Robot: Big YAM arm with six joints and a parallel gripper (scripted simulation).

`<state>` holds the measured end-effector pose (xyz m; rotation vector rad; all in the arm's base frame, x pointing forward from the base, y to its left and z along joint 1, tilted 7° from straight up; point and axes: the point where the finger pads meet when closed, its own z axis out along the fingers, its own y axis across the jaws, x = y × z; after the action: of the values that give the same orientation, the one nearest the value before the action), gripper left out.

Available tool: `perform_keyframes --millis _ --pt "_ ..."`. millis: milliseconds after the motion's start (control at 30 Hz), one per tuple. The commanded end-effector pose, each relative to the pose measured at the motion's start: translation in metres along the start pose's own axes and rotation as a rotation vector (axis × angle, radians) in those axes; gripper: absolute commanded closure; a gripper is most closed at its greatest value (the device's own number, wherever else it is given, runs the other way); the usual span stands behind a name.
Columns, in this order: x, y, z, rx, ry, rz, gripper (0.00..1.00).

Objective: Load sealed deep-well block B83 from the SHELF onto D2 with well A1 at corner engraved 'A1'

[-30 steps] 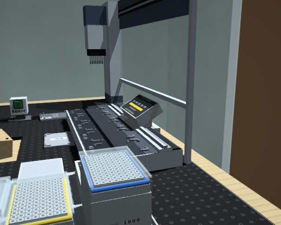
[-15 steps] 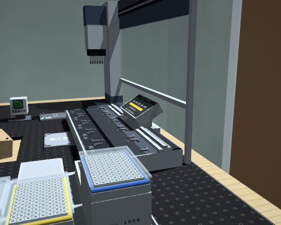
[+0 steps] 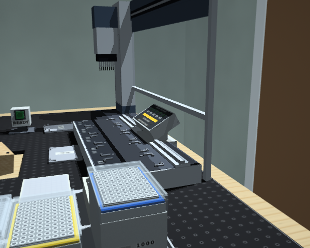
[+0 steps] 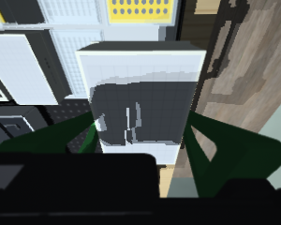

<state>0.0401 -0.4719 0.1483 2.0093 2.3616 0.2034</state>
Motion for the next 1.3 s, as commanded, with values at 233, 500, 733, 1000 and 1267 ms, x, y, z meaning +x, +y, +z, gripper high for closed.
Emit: perform_keyframes --millis 233,500,733,1000,1267 --pt "-0.0256 0.0067 -0.0320 0.007 -0.074 -0.006 1.00" --pt "-0.0263 0.0066 -0.0308 0.006 -0.072 -0.006 1.00" --pt "-0.0261 0.0067 -0.0315 0.007 -0.074 -0.006 1.00" --pt "-0.0258 0.0069 -0.0328 0.007 -0.077 -0.007 1.00" --pt "-0.0316 0.0069 -0.0259 0.008 -0.089 -0.010 1.00"
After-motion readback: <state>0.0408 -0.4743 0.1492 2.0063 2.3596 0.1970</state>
